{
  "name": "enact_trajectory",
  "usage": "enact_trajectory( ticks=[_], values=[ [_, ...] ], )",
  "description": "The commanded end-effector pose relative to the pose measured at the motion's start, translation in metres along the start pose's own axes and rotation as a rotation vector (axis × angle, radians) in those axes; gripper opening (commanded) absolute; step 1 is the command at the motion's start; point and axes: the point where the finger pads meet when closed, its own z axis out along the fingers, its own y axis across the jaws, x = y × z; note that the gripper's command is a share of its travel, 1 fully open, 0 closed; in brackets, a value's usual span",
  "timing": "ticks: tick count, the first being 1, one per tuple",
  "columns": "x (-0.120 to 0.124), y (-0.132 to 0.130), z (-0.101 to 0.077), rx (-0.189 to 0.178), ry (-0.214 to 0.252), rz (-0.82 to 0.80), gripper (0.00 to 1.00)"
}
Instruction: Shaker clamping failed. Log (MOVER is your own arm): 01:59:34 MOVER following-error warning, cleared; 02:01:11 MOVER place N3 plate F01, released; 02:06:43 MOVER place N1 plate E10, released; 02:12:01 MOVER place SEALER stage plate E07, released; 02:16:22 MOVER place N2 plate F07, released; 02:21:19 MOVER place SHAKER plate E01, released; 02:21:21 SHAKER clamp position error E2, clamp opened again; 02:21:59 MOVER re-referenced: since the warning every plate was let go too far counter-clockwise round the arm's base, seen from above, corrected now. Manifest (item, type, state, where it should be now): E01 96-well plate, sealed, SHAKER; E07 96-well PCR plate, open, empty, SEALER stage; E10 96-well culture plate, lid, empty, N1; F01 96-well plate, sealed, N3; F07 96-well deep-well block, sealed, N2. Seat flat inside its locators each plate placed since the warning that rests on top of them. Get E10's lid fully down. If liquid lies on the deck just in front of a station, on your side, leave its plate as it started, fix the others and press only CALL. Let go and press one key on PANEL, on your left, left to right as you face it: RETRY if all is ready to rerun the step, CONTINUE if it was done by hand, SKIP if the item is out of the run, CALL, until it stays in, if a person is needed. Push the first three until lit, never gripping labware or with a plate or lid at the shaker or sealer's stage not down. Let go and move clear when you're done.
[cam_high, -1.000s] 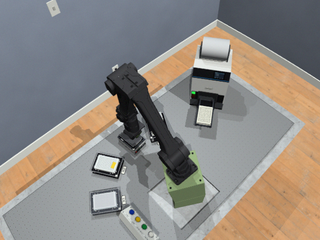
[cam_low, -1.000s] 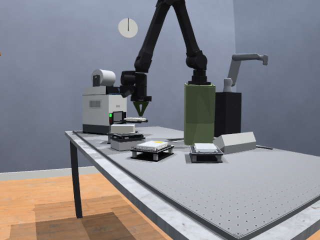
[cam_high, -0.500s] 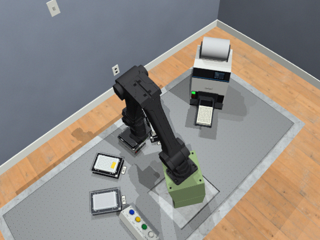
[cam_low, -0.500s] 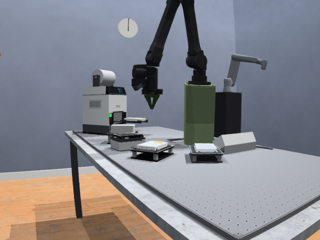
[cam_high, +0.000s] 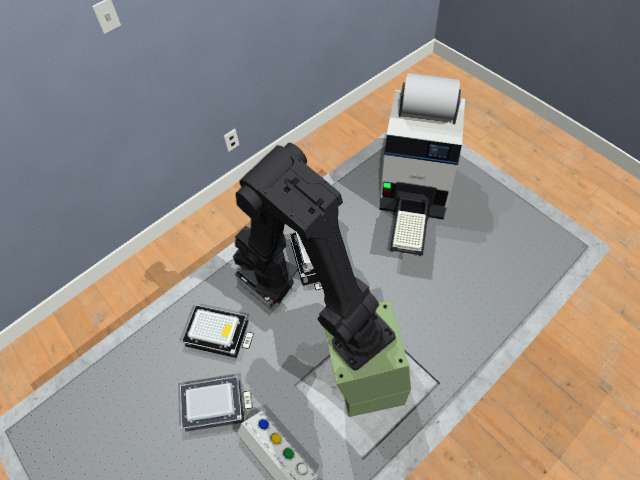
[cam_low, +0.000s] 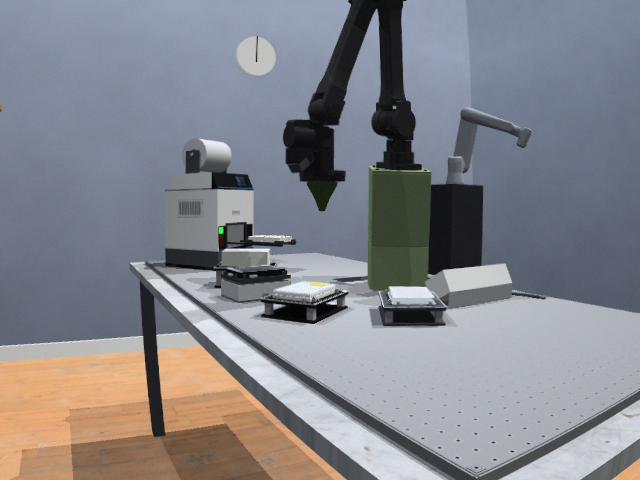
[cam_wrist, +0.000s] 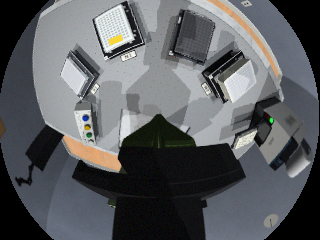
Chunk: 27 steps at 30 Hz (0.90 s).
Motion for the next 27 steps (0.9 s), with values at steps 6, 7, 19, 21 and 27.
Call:
enact_trajectory(
  ticks=[6,7,19,21,27],
  values=[
    [-0.006,0.030,-0.003,0.003,-0.010,-0.077,0.00],
    [-0.009,0.035,-0.004,0.003,-0.013,-0.077,0.00],
    [-0.007,0.085,-0.003,0.001,-0.023,-0.266,0.00],
    [-0.002,0.095,-0.003,0.001,-0.011,-0.331,0.00],
    [-0.002,0.126,-0.005,-0.002,-0.024,-0.369,0.00]
  ],
)
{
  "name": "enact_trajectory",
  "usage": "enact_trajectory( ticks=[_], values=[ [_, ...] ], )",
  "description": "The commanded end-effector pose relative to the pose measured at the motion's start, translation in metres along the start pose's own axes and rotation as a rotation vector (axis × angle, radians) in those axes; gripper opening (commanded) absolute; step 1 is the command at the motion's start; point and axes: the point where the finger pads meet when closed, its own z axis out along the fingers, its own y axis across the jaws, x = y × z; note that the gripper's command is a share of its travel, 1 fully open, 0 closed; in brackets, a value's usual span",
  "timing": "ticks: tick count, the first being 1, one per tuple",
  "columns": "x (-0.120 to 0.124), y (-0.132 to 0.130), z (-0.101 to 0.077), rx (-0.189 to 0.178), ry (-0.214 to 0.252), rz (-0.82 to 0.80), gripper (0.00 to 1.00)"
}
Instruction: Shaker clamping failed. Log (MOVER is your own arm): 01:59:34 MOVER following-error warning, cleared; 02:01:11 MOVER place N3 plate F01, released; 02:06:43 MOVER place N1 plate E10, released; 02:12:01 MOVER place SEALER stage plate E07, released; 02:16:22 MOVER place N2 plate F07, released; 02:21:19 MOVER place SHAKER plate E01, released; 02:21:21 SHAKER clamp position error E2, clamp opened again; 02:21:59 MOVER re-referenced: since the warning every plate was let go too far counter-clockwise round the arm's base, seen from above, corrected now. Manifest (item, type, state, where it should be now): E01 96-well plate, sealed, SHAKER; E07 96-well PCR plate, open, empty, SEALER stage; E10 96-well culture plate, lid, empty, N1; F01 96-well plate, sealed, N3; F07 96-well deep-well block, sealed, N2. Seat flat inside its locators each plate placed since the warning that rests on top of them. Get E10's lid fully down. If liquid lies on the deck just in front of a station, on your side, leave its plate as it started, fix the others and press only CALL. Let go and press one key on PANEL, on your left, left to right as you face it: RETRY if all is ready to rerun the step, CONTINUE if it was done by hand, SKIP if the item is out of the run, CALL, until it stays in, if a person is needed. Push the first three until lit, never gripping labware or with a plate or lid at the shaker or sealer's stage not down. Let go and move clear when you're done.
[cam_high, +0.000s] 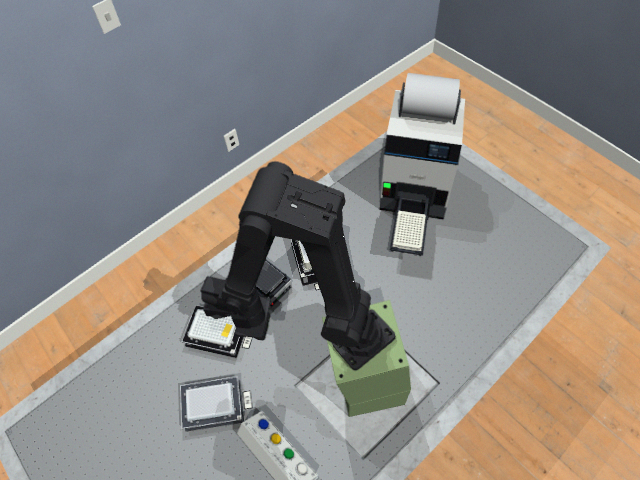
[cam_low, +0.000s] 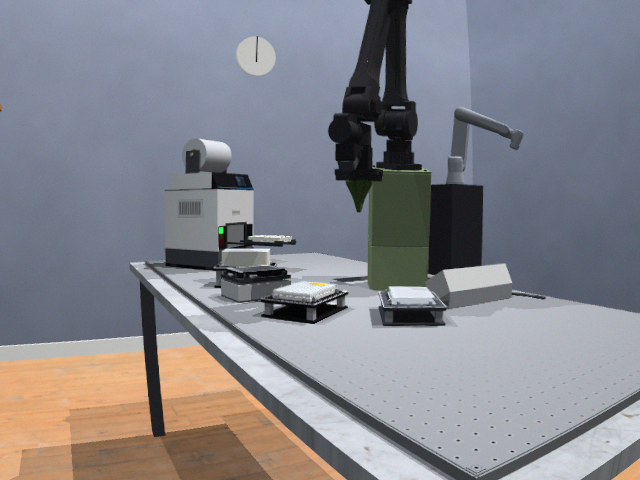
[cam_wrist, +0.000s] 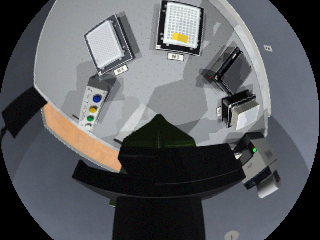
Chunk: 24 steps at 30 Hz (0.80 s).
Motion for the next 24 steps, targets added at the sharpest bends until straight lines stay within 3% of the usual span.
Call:
enact_trajectory(
  ticks=[1,9,12,18,24],
  values=[
    [-0.014,0.016,-0.006,0.004,-0.030,0.002,0.00],
    [-0.023,0.046,-0.005,0.001,-0.025,0.002,0.00],
    [-0.008,0.061,-0.004,0.001,-0.022,-0.119,0.00],
    [-0.003,0.091,-0.002,0.001,-0.020,-0.311,0.00],
    [-0.005,0.123,-0.004,-0.002,-0.029,-0.289,0.00]
  ],
)
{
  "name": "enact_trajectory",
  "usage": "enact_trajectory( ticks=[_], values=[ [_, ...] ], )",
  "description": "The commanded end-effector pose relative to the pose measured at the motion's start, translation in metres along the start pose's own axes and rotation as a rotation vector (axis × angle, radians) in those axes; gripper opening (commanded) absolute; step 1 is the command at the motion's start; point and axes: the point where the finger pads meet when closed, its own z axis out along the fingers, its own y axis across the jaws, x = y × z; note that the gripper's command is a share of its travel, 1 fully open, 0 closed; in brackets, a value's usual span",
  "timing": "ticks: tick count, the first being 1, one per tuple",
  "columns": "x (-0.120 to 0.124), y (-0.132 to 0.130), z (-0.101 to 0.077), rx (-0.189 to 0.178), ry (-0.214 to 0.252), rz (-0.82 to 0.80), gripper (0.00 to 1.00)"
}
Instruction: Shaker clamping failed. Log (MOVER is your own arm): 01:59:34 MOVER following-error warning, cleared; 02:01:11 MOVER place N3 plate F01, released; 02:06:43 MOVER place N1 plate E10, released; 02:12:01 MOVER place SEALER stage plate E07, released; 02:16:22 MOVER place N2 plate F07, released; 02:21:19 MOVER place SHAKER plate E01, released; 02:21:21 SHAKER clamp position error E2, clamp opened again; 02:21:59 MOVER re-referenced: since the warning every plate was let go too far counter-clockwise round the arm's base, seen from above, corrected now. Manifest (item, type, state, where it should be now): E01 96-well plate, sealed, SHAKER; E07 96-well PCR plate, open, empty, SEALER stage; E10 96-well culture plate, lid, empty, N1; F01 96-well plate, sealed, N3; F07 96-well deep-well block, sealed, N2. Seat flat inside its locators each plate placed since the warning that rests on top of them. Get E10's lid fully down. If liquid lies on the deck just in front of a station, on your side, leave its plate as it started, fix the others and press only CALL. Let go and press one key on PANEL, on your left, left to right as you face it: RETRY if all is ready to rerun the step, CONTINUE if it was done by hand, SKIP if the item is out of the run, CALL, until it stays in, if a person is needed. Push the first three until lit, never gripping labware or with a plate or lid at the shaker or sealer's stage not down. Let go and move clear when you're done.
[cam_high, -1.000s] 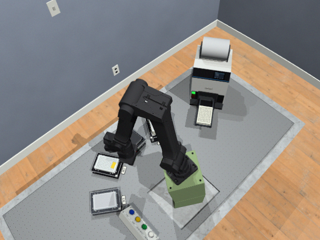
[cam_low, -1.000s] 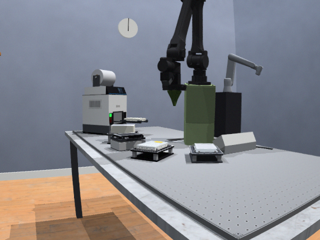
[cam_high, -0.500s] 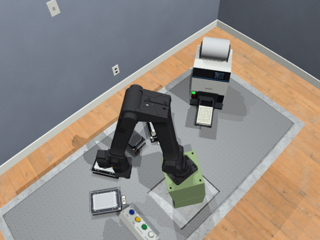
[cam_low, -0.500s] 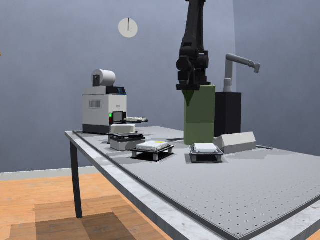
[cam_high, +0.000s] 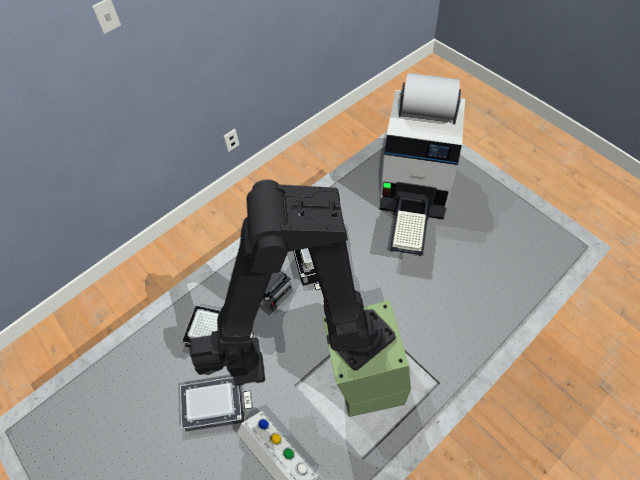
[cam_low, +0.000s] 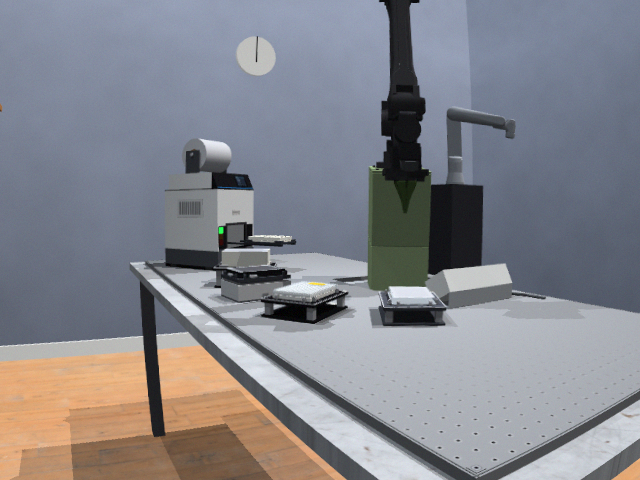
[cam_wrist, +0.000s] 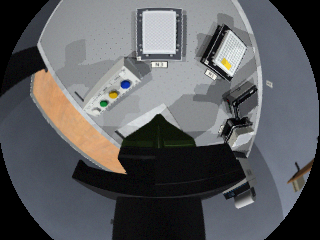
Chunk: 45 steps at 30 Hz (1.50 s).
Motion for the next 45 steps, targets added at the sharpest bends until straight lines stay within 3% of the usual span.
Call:
enact_trajectory(
  ticks=[1,7,16,24,28,34,39,45],
  values=[
    [-0.016,0.010,-0.004,0.003,-0.032,0.022,0.00],
    [-0.016,0.036,-0.001,0.003,-0.011,0.022,0.00],
    [0.008,0.079,0.002,0.004,-0.003,-0.293,0.00],
    [0.003,0.113,-0.001,0.000,-0.022,-0.270,0.00],
    [0.011,0.132,-0.001,0.002,-0.011,-0.270,0.00],
    [0.040,0.150,0.003,0.006,0.000,-0.493,0.00],
    [0.044,0.166,0.002,0.003,-0.011,-0.585,0.00],
    [0.055,0.197,-0.001,-0.003,-0.020,-0.562,0.00]
  ],
)
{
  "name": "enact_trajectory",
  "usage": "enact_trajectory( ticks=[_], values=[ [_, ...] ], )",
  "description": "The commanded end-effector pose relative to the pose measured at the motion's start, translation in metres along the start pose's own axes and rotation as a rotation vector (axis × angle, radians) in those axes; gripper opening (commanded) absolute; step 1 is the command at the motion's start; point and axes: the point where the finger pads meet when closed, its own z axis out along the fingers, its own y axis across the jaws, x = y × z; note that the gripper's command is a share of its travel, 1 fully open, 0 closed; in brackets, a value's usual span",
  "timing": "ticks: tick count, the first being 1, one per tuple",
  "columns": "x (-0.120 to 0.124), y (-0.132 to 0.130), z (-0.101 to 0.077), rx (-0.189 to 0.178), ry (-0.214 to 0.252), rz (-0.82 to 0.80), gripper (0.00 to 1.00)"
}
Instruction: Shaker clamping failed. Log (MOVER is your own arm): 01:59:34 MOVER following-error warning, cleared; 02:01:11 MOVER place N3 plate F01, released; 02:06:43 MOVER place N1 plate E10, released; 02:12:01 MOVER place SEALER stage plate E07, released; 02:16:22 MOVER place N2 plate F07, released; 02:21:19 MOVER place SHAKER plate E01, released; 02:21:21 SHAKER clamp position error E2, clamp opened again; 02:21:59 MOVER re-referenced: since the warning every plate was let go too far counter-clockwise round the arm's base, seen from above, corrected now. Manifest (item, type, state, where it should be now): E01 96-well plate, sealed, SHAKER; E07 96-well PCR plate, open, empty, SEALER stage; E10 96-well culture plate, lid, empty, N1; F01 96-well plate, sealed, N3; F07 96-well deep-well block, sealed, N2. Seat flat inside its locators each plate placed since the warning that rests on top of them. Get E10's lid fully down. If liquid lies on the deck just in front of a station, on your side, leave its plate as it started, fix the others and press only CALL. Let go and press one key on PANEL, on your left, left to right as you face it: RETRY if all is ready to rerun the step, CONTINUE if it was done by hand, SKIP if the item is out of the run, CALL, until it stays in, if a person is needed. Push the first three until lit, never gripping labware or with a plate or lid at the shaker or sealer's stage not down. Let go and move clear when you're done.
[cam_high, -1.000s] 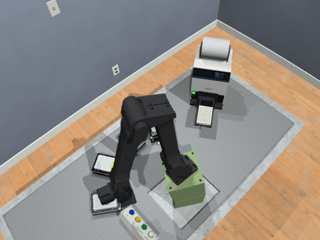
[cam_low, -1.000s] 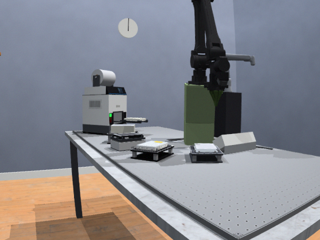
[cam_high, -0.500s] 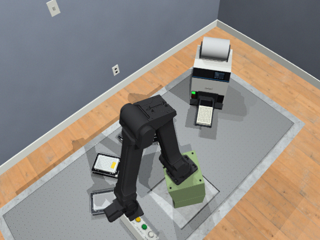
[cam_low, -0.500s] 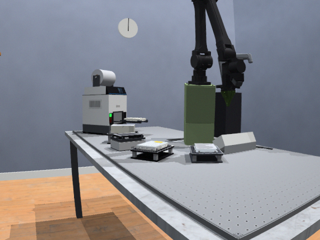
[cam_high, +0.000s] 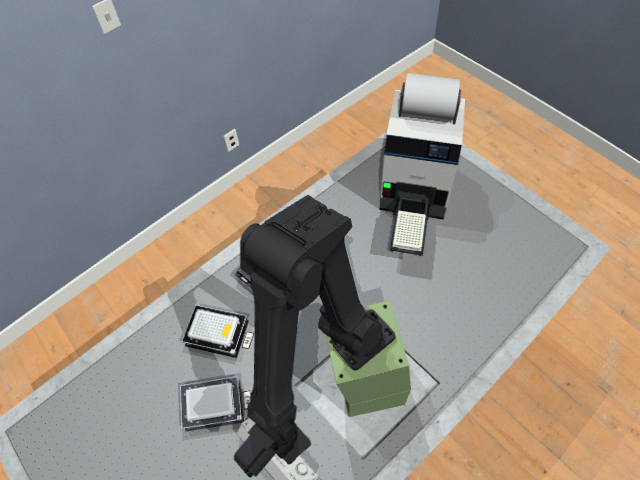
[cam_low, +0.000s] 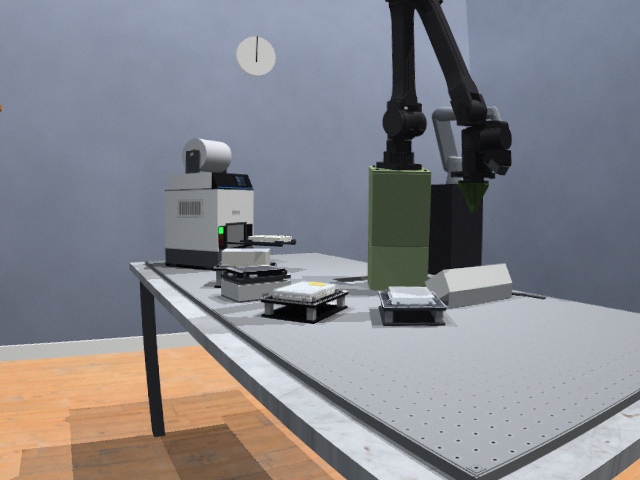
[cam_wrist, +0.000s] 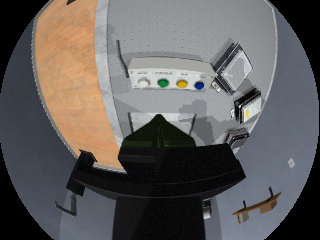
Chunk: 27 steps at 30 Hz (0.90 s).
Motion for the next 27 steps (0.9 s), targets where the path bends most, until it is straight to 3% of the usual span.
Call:
enact_trajectory(
  ticks=[1,6,12,13,18,23,27],
  values=[
    [-0.013,0.019,0.001,0.000,-0.012,0.023,0.00],
    [-0.010,0.043,0.001,0.001,-0.005,0.022,0.00],
    [-0.003,0.035,0.003,0.005,0.007,0.045,0.00],
    [-0.006,0.037,0.001,-0.003,-0.014,0.024,0.00],
    [-0.008,0.039,-0.001,-0.003,-0.014,0.024,0.00],
    [-0.015,0.037,0.028,-0.002,-0.017,0.025,0.00],
    [-0.015,0.039,0.038,-0.003,-0.015,0.020,0.00]
  ],
)
